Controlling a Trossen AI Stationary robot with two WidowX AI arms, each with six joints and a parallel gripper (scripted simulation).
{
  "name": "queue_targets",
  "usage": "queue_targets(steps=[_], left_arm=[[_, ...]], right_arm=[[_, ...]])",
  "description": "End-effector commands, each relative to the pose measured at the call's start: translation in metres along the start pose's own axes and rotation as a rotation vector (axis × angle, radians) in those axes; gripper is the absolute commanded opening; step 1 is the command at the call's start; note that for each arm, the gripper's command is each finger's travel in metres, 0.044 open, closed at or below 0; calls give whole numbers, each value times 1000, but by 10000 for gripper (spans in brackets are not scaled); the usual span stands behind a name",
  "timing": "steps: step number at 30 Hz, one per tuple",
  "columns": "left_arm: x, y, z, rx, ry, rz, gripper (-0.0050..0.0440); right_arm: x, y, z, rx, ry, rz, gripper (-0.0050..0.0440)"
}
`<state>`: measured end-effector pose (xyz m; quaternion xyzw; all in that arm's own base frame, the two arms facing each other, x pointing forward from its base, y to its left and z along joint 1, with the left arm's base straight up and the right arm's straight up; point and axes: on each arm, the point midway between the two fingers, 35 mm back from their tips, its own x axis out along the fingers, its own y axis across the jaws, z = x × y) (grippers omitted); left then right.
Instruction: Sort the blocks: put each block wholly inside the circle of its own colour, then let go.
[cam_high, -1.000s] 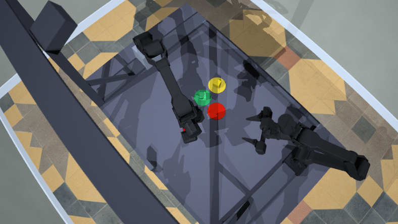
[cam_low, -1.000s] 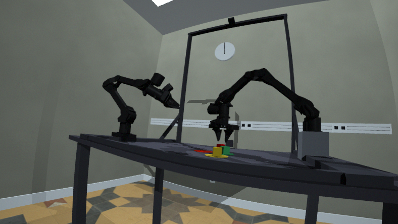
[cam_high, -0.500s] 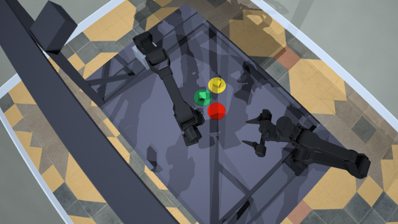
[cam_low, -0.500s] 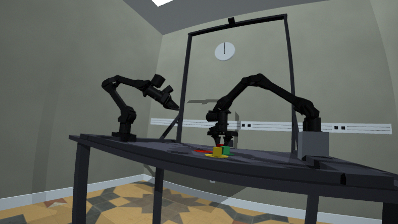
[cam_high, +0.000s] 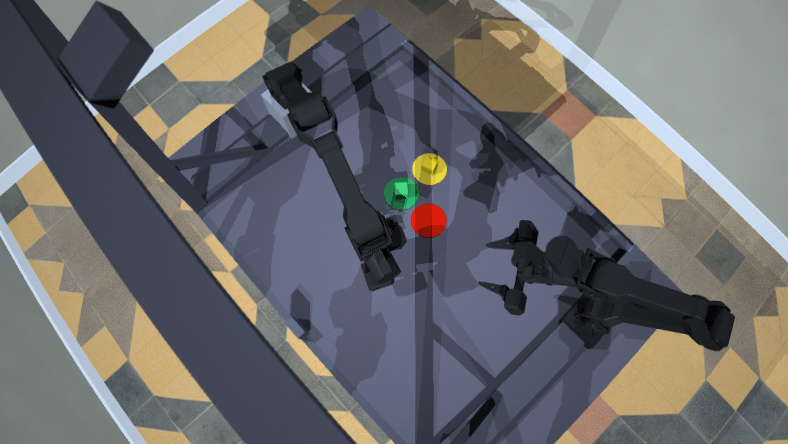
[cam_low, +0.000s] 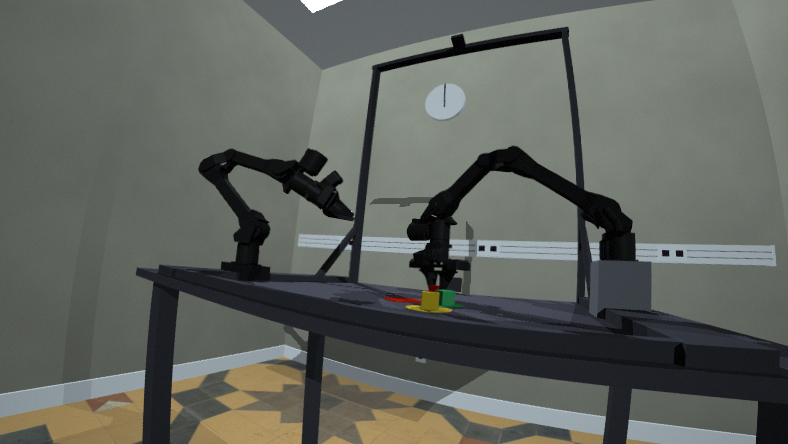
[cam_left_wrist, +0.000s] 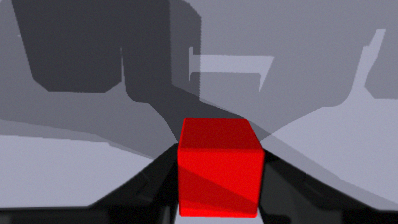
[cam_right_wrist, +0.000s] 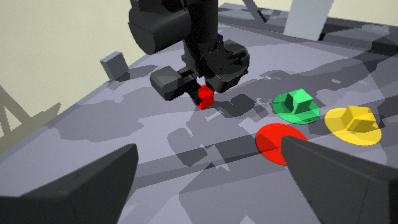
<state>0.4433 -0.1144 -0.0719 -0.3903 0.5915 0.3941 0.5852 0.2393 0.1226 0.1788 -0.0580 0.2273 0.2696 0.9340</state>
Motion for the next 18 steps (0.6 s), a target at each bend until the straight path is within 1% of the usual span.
queue_targets(steps=[1,3,5,8,10,13,18], left_arm=[[-29,-8,1,-4,-12,-50,5],[-42,-10,1,-4,-13,-60,53],[-42,-10,1,-4,-13,-60,53],[-65,-8,9,-1,-15,-65,121],[-73,-6,17,0,-16,-65,121],[-72,1,29,0,-15,-54,121],[-83,10,79,0,-23,-63,121]], right_arm=[[-3,3,6,1,-27,-3,400],[-3,4,6,2,-27,-5,400],[-3,4,6,2,-27,-5,400],[-4,5,8,3,-32,-7,400],[-4,5,8,3,-33,-7,400],[-4,5,12,15,-28,-12,400],[1,6,10,112,53,-63,400]])
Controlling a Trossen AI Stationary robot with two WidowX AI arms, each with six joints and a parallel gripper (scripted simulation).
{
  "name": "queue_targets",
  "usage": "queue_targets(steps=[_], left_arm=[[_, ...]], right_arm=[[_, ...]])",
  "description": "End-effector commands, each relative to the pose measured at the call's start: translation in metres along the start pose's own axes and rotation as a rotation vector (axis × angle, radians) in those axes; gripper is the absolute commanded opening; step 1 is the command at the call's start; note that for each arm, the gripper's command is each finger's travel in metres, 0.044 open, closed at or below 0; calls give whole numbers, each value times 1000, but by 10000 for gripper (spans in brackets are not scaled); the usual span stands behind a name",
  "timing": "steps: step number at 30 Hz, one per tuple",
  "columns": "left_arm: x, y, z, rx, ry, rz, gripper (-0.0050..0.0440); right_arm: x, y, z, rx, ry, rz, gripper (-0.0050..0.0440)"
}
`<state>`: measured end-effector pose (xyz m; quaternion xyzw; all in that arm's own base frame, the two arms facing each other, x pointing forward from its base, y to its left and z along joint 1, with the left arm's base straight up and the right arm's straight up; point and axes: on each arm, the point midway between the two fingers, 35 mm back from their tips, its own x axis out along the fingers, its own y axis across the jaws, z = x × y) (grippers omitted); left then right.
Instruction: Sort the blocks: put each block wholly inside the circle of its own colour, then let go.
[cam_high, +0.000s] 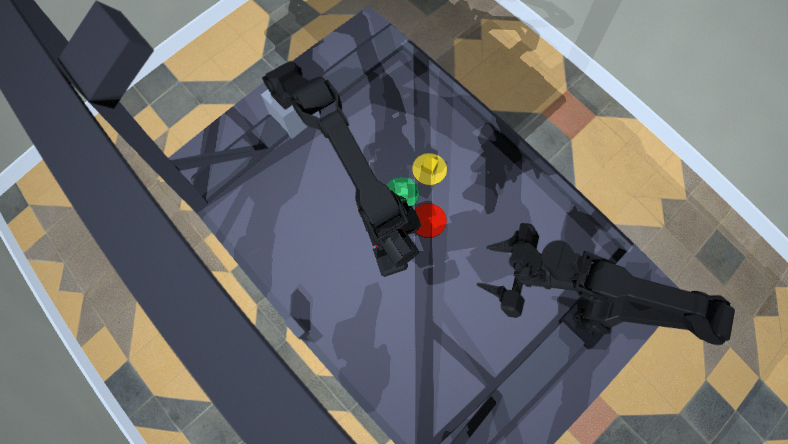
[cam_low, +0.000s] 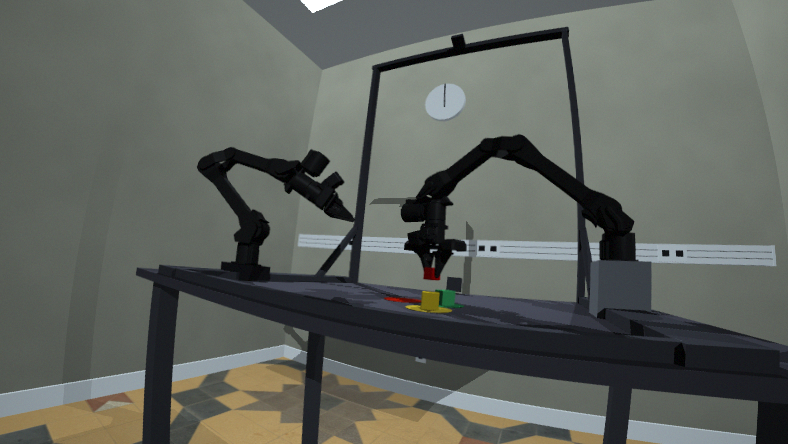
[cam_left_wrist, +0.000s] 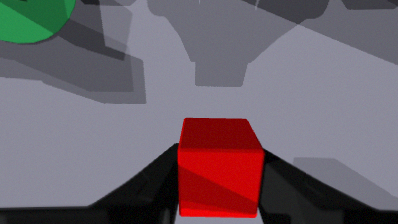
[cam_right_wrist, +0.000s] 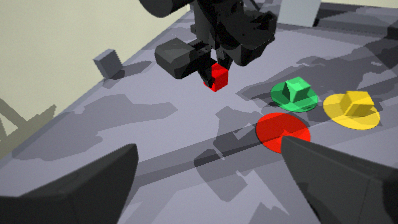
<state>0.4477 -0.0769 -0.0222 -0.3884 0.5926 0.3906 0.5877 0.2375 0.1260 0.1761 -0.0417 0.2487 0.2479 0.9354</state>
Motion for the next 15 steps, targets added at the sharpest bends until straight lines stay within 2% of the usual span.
queue_targets(steps=[1,2,4,6,9,15], left_arm=[[-30,3,53,-9,-21,-51,121],[-27,7,65,-9,-18,-42,121],[-27,7,65,-9,-18,-42,121],[-15,16,89,-8,-12,-25,121],[-2,22,112,-7,-14,-25,121],[23,30,128,-7,-9,-15,121]], right_arm=[[0,4,12,85,40,-47,400],[1,4,11,117,66,-71,400],[1,4,11,117,66,-71,400],[4,6,10,182,118,-130,400],[5,9,9,254,171,-220,400],[4,16,11,327,204,-366,400]])
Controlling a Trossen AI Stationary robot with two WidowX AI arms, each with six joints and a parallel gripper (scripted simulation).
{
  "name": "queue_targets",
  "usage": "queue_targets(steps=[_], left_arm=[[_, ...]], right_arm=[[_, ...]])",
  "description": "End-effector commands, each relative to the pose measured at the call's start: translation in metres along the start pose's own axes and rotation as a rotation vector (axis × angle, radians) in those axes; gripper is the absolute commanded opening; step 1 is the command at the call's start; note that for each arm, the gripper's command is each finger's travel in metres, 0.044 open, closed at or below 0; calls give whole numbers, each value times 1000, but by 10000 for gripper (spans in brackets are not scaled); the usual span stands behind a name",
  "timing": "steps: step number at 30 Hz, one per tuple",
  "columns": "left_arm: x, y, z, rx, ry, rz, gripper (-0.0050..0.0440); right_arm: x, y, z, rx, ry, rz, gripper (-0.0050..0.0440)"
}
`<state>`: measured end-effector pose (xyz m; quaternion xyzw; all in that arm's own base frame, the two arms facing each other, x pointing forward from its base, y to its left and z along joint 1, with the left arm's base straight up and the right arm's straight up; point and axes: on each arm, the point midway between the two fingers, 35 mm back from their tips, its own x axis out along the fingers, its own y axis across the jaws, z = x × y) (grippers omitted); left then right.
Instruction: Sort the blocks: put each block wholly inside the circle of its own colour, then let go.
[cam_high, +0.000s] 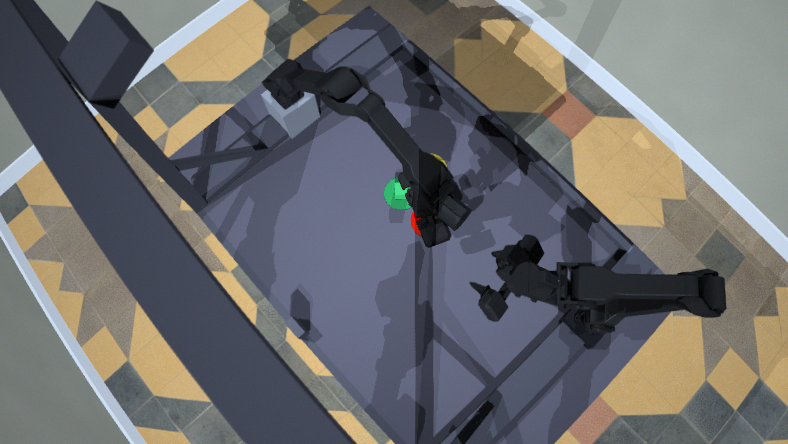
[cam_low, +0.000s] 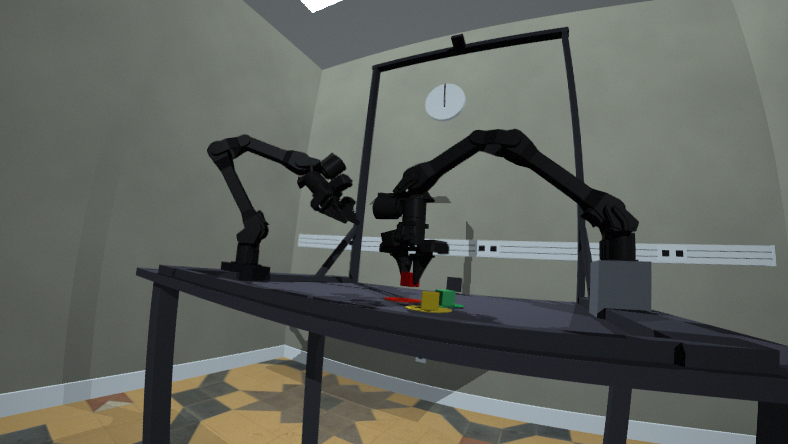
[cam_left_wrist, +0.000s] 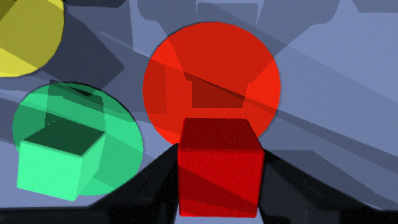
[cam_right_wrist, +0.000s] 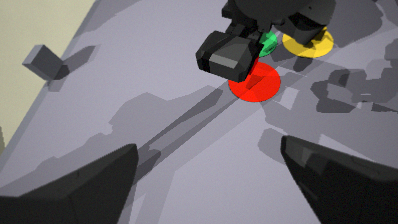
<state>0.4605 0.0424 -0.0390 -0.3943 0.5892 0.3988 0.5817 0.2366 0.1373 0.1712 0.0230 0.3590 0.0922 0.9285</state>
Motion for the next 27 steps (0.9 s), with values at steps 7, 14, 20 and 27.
queue_targets(steps=[7,14,20,27], left_arm=[[15,-4,19,17,-10,-20,121],[23,-4,24,17,-13,-24,121],[27,-3,23,17,-10,-20,121],[26,-3,23,18,-11,-20,207]], right_arm=[[-13,15,15,134,-22,-231,400],[-27,32,26,172,-137,-354,400],[-36,45,33,184,-222,-394,400],[-36,45,33,184,-222,-394,400]])
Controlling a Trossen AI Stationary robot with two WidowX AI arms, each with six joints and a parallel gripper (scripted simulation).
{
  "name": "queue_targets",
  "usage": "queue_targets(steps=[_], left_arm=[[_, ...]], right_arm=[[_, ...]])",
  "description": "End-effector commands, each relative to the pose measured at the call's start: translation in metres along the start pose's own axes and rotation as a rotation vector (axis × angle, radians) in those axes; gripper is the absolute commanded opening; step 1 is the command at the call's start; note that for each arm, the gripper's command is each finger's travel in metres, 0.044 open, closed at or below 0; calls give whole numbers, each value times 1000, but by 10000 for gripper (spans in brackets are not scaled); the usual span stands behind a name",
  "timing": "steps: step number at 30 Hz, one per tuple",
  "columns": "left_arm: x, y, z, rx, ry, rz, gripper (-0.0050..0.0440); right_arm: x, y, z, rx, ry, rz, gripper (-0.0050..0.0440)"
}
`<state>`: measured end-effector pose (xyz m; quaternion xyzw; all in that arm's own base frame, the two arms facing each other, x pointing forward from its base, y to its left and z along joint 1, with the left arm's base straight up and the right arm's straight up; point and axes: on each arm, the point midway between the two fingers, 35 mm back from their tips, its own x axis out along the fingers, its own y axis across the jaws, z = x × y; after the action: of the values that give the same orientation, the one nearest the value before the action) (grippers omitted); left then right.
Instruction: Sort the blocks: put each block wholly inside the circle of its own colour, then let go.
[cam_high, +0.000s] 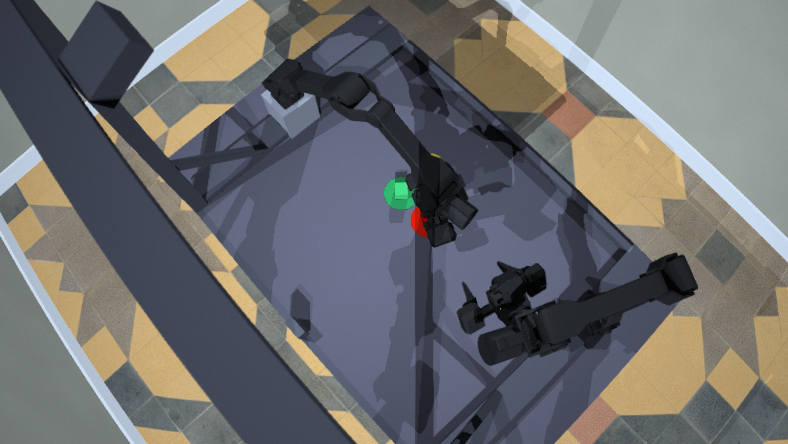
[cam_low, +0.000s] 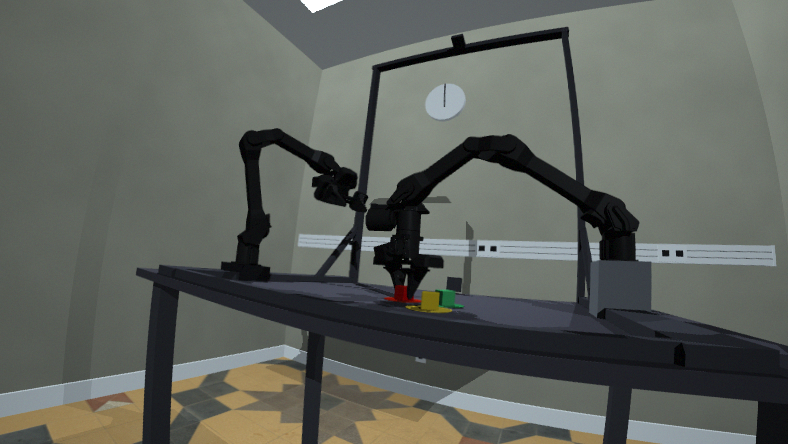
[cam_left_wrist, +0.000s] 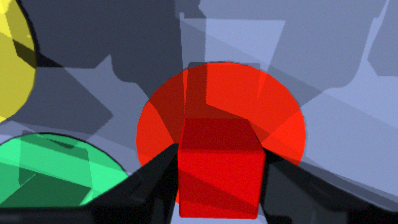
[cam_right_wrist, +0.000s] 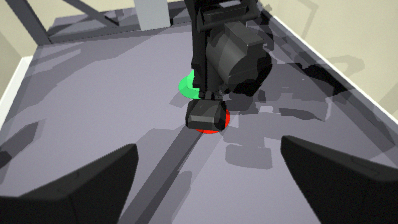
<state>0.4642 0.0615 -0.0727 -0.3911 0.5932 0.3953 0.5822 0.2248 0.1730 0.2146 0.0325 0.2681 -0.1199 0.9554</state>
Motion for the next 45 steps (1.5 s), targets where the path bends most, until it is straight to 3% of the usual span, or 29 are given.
queue_targets(steps=[1,3,11,18,25,27,45], left_arm=[[-13,-7,4,6,-20,-31,231],[-30,-10,5,6,-31,-50,267],[-87,-9,4,6,-37,-60,267],[-88,-6,-4,2,-81,-41,267],[-124,-9,-29,-7,-346,-48,267],[-128,-9,-32,-9,-376,-50,267],[-131,-11,-29,-12,-377,-59,267]], right_arm=[[-5,3,9,33,-14,-5,400],[-4,3,9,34,-14,-6,400],[-4,1,8,32,-11,-8,400],[-4,0,7,30,-10,-7,400],[-4,0,7,30,-10,-7,400],[-4,0,7,30,-10,-7,400],[-4,0,7,30,-10,-7,400]])
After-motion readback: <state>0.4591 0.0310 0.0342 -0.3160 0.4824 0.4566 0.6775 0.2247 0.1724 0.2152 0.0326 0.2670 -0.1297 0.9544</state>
